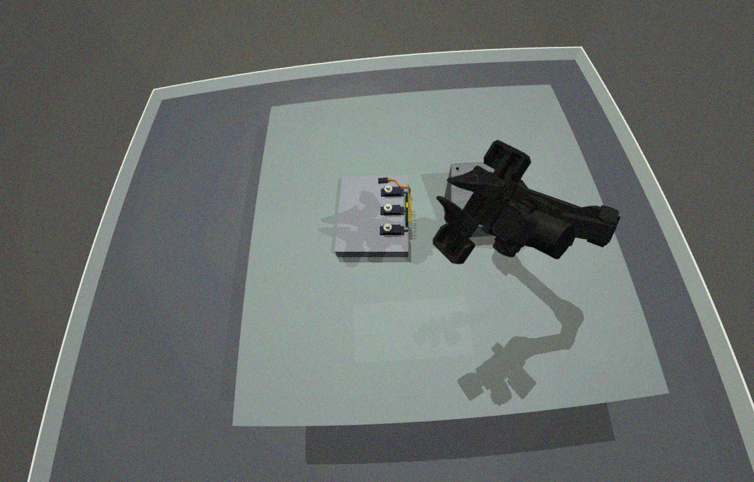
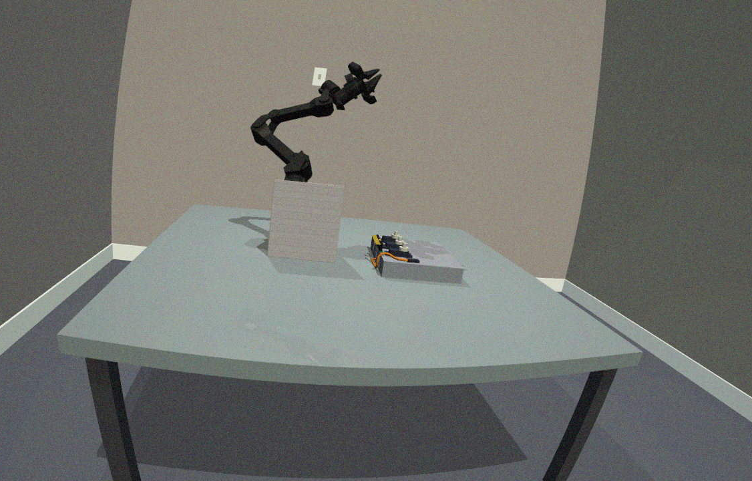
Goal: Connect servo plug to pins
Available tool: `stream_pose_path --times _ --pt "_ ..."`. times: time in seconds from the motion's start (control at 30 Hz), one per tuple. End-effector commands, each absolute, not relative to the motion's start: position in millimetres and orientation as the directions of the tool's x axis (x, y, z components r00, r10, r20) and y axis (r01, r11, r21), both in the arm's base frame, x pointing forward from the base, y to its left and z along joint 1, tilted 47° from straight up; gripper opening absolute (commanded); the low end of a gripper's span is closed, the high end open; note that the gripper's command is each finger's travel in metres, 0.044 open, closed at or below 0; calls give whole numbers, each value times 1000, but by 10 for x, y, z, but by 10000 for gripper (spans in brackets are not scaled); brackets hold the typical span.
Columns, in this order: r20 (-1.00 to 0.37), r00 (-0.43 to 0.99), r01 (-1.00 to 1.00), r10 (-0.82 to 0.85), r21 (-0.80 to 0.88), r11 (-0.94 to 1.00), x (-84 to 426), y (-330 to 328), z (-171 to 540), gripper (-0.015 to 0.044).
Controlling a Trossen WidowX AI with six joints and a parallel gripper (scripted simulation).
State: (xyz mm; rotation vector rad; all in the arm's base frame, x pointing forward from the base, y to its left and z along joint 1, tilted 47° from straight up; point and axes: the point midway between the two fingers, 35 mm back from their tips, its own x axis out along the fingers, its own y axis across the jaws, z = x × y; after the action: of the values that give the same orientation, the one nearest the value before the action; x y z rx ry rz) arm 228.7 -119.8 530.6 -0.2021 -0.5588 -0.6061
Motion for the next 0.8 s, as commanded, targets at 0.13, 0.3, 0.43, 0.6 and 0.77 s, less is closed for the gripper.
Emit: stream_pose_path --times 0.13,0.3,0.43,0.6,0.77 --pt "411 837 415 -361 -46 909 2711 -908 4699 115" --pt "321 907 302 -272 -46 952 2901 -687 4325 115" --pt "246 950 211 -195 -40 977 3016 -493 4017 115" --pt "147 985 95 -91 -22 995 3111 -230 3618 115" --pt "49 999 3 -3 -7 1000 3178 -16 3261 115"
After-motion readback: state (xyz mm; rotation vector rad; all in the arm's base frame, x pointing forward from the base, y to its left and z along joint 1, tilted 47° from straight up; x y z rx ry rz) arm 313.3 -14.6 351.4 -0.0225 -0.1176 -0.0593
